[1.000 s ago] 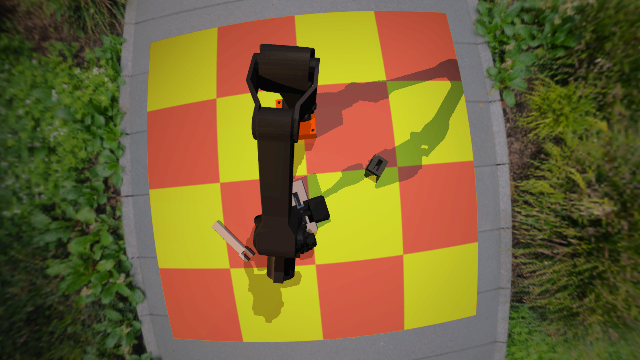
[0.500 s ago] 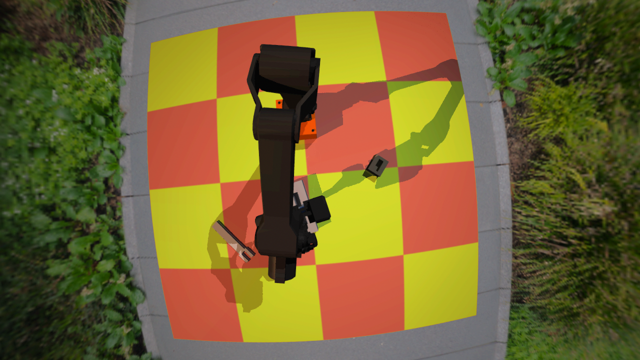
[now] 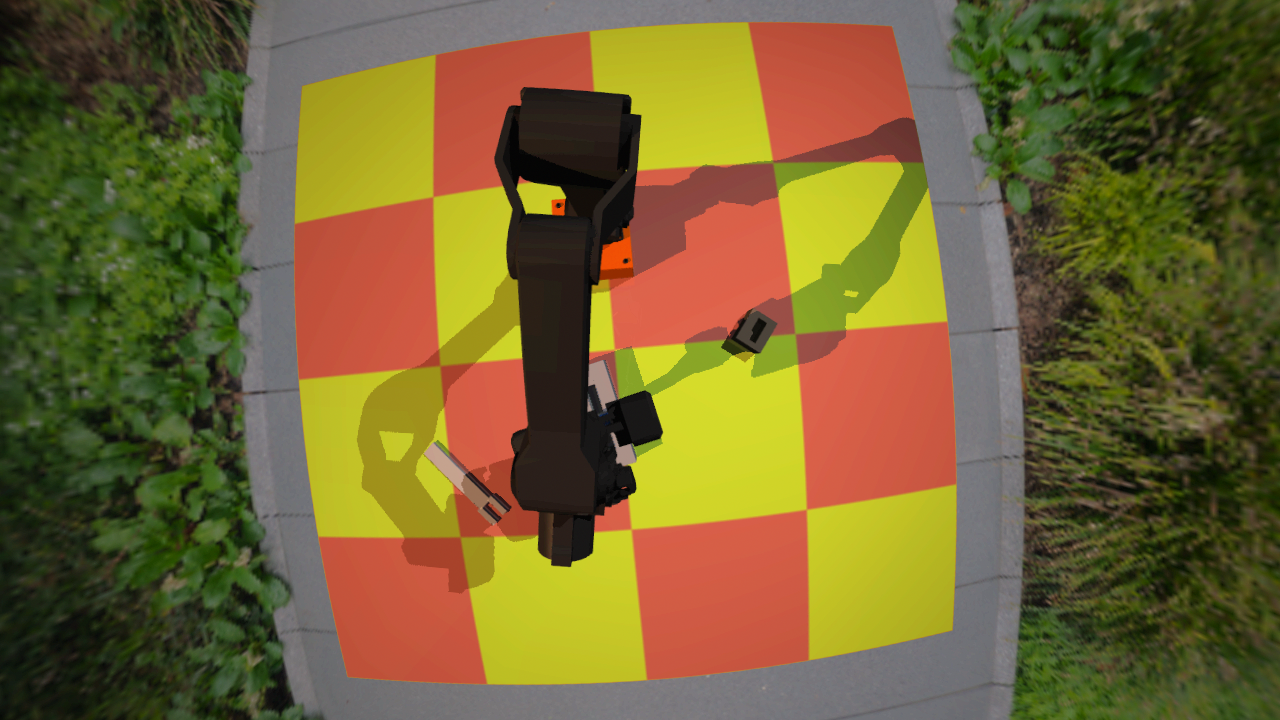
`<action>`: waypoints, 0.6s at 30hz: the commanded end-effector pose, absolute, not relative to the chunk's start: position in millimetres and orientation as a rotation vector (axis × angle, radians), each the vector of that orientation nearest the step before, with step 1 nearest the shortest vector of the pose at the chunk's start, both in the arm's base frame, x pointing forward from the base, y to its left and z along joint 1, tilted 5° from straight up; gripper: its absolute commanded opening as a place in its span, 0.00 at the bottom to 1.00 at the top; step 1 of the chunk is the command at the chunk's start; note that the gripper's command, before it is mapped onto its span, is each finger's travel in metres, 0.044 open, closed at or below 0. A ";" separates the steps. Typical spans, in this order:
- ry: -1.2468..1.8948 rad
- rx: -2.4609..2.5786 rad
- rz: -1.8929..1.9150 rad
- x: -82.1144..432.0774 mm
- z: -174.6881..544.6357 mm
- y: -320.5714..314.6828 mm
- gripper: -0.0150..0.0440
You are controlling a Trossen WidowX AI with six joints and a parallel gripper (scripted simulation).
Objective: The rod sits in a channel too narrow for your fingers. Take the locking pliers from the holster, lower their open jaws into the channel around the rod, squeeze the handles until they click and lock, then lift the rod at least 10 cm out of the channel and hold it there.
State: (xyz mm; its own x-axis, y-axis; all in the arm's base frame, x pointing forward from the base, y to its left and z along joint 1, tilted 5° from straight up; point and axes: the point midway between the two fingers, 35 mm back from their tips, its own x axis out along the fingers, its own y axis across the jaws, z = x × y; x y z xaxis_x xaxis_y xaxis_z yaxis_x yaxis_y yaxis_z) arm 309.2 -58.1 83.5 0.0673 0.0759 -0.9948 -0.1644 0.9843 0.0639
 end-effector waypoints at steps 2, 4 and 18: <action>1.489 -0.066 0.181 309.1 84.5 -56.5 0.68; 1.489 -0.066 0.181 309.0 84.5 -56.3 0.67; 1.489 -0.066 0.181 308.8 84.5 -54.9 0.64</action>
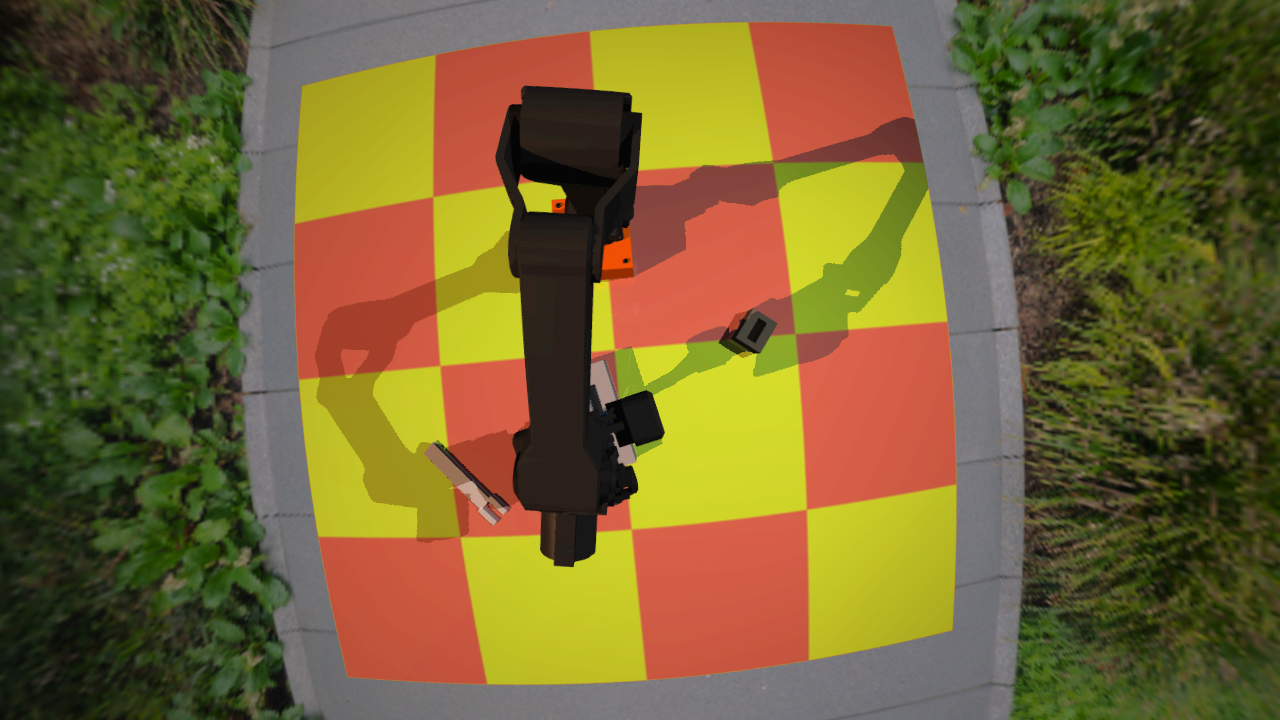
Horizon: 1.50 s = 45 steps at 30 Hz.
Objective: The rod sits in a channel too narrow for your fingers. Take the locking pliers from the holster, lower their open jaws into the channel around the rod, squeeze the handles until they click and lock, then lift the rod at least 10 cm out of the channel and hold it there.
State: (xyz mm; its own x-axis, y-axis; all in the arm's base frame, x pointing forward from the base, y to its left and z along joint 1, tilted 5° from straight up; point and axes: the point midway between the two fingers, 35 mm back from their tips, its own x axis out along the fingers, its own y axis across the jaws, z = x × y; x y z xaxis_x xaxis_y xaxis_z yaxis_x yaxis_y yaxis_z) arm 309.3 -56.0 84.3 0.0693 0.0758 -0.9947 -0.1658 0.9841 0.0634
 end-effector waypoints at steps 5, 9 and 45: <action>1.489 -0.066 0.181 308.8 84.5 -54.9 0.64; 1.489 -0.066 0.181 308.8 84.5 -54.9 0.64; 1.489 -0.076 0.171 307.0 106.1 -52.3 0.44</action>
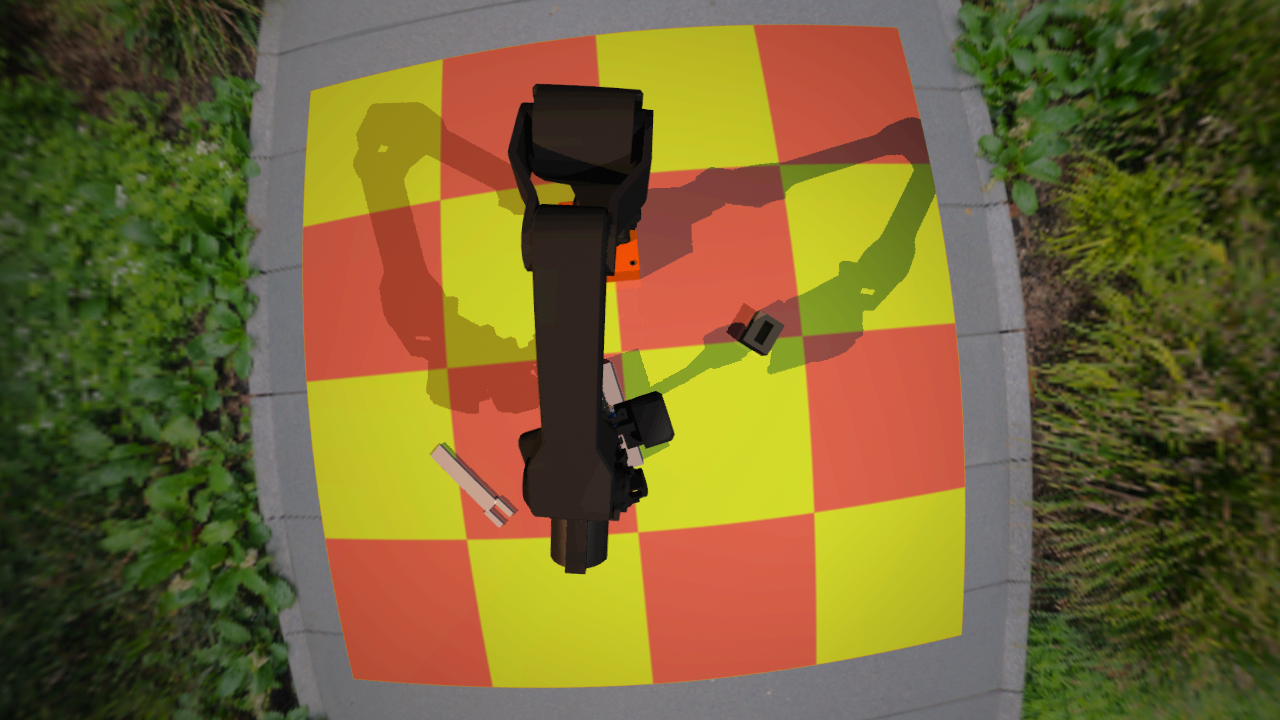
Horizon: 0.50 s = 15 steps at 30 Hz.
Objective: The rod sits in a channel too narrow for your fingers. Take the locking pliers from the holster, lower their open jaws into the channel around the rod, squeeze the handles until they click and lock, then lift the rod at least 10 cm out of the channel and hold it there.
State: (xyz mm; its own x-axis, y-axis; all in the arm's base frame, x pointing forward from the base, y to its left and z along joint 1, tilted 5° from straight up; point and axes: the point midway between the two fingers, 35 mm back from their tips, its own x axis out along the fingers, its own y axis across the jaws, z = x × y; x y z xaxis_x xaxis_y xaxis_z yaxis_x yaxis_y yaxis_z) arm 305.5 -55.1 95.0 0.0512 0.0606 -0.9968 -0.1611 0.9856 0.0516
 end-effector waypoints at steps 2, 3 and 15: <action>1.489 -0.077 0.170 306.7 108.5 -52.0 0.44; 1.489 -0.078 0.169 306.6 109.6 -51.8 0.44; 1.489 -0.084 0.163 304.3 123.7 -49.9 0.44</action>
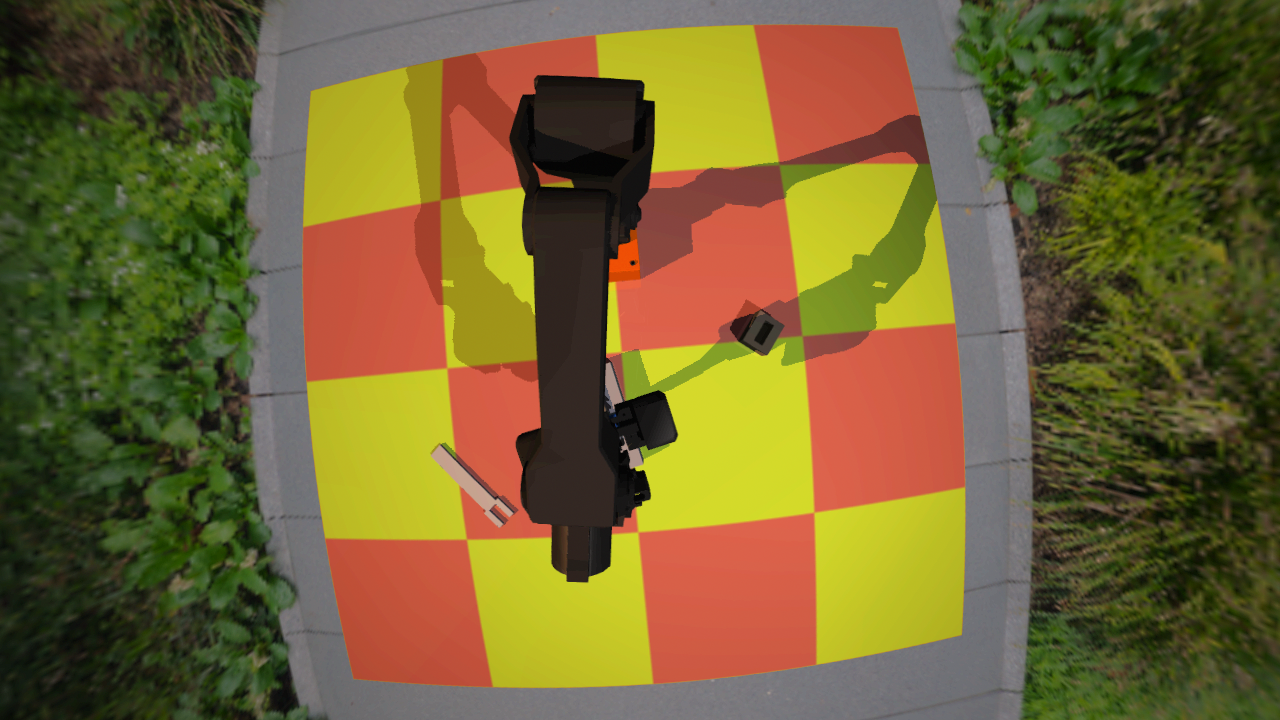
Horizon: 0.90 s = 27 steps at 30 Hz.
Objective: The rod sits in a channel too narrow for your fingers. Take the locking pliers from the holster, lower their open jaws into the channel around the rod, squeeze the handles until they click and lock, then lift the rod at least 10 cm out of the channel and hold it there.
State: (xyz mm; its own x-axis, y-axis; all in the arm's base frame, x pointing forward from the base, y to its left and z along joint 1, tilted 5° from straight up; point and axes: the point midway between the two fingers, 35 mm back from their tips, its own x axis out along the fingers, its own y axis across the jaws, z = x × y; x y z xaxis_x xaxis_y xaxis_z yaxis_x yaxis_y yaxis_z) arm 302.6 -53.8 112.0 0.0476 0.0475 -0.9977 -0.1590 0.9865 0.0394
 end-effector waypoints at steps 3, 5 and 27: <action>1.489 -0.085 0.162 303.7 126.4 -49.6 0.44; 1.489 -0.085 0.162 303.7 126.6 -49.5 0.44; 1.389 -0.065 0.163 311.1 144.0 -53.5 0.44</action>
State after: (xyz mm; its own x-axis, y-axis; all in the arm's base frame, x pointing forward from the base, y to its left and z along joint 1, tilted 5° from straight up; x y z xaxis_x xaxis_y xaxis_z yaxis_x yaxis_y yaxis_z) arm 307.5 -52.6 133.0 0.1245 0.0734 -0.9895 -0.1491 0.9873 0.0545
